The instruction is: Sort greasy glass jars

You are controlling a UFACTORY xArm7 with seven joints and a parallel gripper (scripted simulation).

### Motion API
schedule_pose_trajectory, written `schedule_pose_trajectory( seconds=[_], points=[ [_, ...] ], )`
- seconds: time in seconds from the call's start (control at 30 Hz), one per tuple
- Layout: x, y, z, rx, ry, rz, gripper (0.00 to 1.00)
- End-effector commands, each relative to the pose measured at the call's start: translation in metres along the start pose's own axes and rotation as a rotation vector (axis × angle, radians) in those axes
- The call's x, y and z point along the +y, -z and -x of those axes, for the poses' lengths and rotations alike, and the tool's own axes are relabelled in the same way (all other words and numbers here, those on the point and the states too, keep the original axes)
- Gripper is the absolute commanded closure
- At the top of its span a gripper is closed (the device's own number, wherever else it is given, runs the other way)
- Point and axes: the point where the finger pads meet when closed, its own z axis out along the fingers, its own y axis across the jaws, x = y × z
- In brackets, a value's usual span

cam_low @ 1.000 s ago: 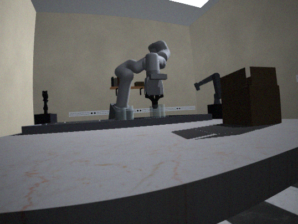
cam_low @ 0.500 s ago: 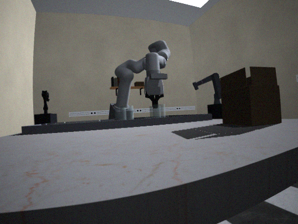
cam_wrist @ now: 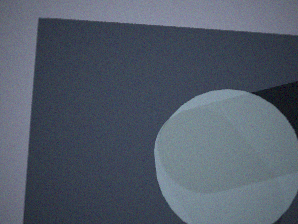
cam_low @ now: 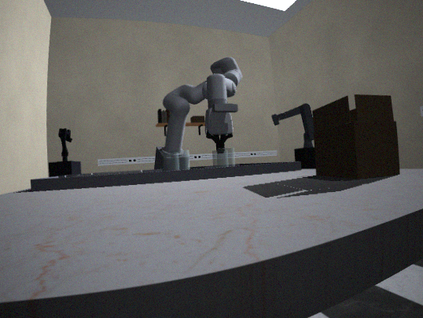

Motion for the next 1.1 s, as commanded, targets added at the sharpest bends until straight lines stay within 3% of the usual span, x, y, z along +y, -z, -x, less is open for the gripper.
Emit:
schedule_pose_trajectory(
  seconds=[0.0,1.07],
  points=[
    [0.0001,0.0018,-0.0019,0.004,0.000,0.000,1.00],
    [0.0001,0.0048,-0.0056,0.004,0.000,0.000,1.00]
  ],
)
